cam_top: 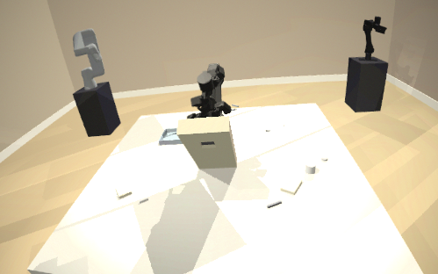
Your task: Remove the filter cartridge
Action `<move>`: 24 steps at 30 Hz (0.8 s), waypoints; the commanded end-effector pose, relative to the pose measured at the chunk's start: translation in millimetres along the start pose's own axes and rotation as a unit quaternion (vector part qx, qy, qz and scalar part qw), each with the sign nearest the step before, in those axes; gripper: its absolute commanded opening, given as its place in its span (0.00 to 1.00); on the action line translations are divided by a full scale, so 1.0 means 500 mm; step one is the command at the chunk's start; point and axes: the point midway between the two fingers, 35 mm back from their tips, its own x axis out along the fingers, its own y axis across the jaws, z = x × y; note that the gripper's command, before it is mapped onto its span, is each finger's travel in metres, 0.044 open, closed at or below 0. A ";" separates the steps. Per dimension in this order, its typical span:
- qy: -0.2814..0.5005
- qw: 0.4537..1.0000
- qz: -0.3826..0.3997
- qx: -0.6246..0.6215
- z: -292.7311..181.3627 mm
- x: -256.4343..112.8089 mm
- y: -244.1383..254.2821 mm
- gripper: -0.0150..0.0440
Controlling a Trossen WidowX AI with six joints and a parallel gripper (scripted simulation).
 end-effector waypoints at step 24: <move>0.005 1.000 -0.001 0.000 -0.024 -0.144 -0.013 0.25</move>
